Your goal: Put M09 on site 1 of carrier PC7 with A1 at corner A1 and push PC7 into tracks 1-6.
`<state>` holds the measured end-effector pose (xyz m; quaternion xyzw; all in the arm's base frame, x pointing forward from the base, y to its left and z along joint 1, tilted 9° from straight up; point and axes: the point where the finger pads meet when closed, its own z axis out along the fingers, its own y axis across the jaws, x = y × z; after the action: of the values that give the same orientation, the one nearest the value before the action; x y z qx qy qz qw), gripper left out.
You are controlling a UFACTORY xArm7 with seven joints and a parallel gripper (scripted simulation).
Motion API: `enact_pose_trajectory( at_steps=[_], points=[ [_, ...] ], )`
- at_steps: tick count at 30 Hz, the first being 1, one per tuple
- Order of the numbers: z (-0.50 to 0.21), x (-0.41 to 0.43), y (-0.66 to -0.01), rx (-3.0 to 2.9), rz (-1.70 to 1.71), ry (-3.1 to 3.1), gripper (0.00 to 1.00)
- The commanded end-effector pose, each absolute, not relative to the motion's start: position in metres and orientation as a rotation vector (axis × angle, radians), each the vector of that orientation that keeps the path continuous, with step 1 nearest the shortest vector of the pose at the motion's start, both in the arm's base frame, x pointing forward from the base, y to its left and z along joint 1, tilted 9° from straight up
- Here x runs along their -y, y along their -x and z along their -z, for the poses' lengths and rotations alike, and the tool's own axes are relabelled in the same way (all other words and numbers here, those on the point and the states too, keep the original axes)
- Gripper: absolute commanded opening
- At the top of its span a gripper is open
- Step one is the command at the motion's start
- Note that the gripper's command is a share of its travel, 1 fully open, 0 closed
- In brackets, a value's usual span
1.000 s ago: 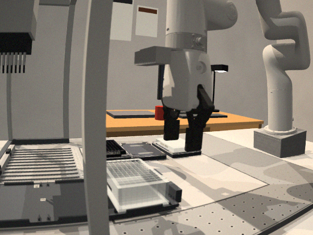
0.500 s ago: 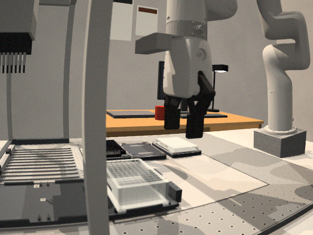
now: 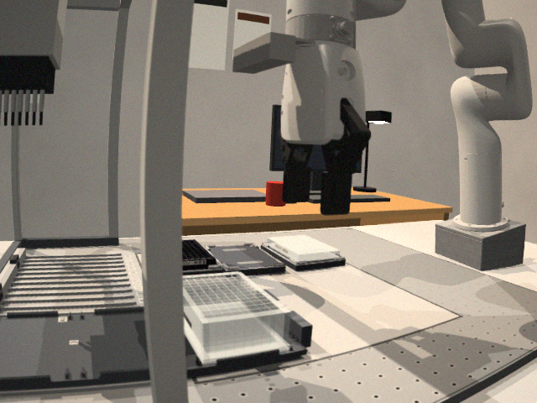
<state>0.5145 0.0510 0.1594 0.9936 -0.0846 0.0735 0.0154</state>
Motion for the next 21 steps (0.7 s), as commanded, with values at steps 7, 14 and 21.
enact_pose_trajectory(
  at_steps=[7, 14, 21],
  points=[
    [-0.178, -0.052, -0.513, 0.263, -0.237, -3.092, 0.82],
    [-0.187, -0.052, -0.512, 0.263, -0.237, -3.092, 0.82],
    [-0.19, -0.053, -0.512, 0.263, -0.237, -3.092, 0.82]
  ],
)
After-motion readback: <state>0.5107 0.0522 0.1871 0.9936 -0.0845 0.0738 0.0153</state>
